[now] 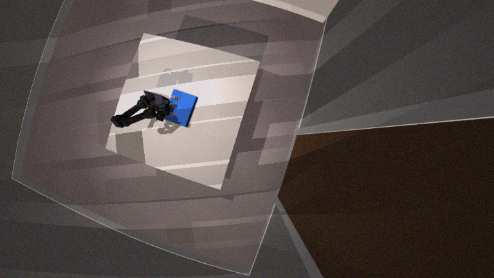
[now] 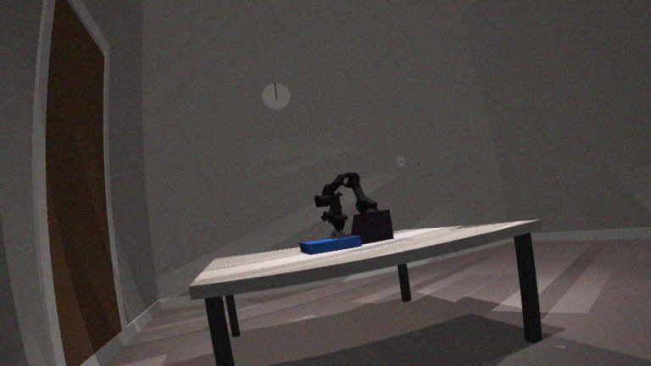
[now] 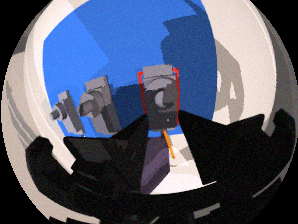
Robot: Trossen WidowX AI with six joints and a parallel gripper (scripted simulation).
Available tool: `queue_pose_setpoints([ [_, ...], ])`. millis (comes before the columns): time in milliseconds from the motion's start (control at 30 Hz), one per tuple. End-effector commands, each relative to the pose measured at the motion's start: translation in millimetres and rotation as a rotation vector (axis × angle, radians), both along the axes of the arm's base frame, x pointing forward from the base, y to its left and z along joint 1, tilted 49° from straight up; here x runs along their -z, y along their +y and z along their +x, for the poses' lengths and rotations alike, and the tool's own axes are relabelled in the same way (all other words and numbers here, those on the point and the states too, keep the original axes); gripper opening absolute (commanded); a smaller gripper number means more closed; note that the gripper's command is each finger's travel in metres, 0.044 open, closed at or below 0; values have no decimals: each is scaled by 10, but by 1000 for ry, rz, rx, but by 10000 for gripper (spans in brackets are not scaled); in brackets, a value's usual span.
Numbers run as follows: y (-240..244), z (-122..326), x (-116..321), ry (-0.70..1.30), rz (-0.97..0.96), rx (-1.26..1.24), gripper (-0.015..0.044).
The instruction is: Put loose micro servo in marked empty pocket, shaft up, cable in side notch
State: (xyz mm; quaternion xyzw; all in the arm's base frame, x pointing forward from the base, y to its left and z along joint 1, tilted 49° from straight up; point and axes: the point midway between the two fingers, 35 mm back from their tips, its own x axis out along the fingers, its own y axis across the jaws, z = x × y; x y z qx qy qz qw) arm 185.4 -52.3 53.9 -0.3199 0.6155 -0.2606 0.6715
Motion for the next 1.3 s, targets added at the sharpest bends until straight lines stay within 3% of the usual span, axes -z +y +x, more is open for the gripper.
queue_pose_setpoints([
  [0,113,-4,-87,-3,6,-2,187],
  [233,248,-19,-209,-3,4,-1,187],
  [567,544,523,-481,-9,7,-3,440],
  [800,833,969,-686,-7,6,-1,440],
  [1267,1114,878,-922,79,-16,-86,440],
])
